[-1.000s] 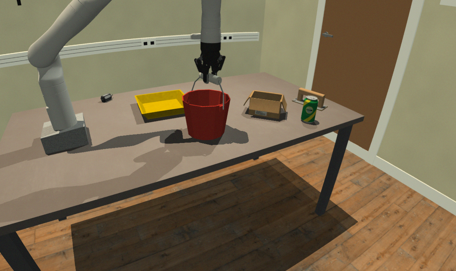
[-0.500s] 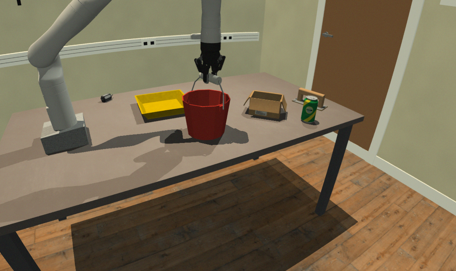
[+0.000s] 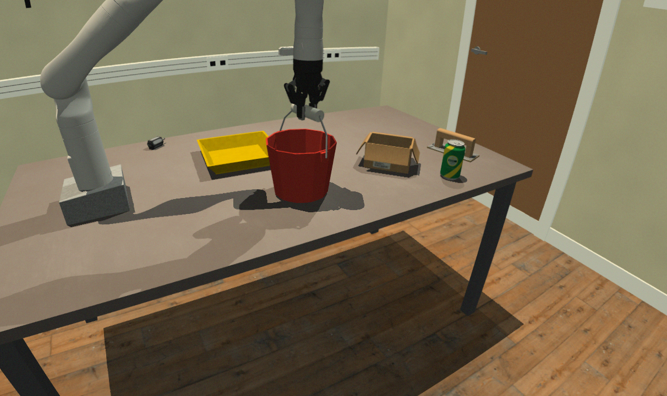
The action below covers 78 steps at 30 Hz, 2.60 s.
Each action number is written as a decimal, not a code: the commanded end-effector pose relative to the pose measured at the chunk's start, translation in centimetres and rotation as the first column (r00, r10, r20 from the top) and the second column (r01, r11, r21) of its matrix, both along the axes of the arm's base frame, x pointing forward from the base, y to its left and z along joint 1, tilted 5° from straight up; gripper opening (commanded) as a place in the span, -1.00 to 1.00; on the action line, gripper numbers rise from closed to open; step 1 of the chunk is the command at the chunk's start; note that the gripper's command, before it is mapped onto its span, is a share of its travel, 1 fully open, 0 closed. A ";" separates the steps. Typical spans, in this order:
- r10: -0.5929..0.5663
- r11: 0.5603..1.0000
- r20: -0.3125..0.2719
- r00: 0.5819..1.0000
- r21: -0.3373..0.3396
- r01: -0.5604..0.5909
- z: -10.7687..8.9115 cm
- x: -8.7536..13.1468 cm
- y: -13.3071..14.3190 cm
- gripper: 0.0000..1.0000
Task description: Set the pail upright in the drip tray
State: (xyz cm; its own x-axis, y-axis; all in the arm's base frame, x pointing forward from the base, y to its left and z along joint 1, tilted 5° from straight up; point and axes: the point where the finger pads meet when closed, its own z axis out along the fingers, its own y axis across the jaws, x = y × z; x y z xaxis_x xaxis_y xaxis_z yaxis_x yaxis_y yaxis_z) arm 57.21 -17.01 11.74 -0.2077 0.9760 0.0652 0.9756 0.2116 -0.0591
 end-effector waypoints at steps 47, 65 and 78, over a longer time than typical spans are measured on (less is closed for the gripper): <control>0.000 1.000 0.006 1.000 -0.001 0.000 7.1 0.6 -0.4 -0.80; 0.000 1.000 0.006 1.000 -0.001 0.000 8.4 0.7 -0.5 -0.80; 0.000 1.000 0.006 1.000 -0.001 0.000 8.5 0.7 -0.5 -0.80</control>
State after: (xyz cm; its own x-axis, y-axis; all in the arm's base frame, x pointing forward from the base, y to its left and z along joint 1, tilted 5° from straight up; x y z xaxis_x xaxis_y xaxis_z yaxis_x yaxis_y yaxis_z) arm 57.85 -17.45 20.06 -0.2082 0.9760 0.0641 0.9757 0.2118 -0.0564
